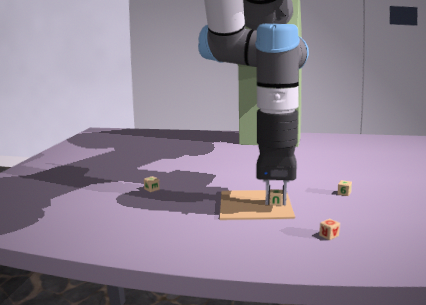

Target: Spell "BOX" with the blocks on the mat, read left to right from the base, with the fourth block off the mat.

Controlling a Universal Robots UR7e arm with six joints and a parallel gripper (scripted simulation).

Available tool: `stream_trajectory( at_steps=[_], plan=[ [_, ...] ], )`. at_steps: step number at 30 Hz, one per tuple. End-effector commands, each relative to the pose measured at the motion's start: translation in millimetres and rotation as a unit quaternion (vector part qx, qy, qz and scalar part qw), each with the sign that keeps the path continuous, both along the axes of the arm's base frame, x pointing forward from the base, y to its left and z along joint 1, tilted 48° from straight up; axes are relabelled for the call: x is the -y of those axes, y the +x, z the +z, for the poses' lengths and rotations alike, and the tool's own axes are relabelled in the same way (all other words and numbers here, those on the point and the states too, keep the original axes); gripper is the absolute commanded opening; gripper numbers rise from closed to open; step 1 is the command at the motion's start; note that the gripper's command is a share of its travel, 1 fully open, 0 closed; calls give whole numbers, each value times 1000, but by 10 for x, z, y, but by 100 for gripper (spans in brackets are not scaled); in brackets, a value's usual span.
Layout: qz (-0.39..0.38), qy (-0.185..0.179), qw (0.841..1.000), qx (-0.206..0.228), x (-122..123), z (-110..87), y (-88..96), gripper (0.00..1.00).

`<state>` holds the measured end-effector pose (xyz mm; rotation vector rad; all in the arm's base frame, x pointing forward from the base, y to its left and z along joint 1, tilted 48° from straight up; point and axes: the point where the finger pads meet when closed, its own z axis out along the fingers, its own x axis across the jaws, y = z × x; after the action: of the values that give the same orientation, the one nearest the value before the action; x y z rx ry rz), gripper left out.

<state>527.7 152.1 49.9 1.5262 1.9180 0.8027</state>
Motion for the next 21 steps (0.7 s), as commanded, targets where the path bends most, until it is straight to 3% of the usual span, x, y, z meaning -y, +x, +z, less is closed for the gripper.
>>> stream_trajectory(
  at_steps=[1, 2, 4, 5, 10, 14, 21],
  plan=[
    [0, 0, 1000, 1, -1, 5, 0, 49],
    [0, 0, 1000, 1, -1, 5, 0, 55],
    [0, 0, 1000, 1, -1, 5, 0, 55],
    [0, 0, 1000, 1, -1, 5, 0, 61],
    [0, 0, 1000, 1, -1, 5, 0, 67],
    [0, 0, 1000, 1, -1, 5, 0, 79],
    [0, 0, 1000, 1, -1, 5, 0, 79]
  ],
)
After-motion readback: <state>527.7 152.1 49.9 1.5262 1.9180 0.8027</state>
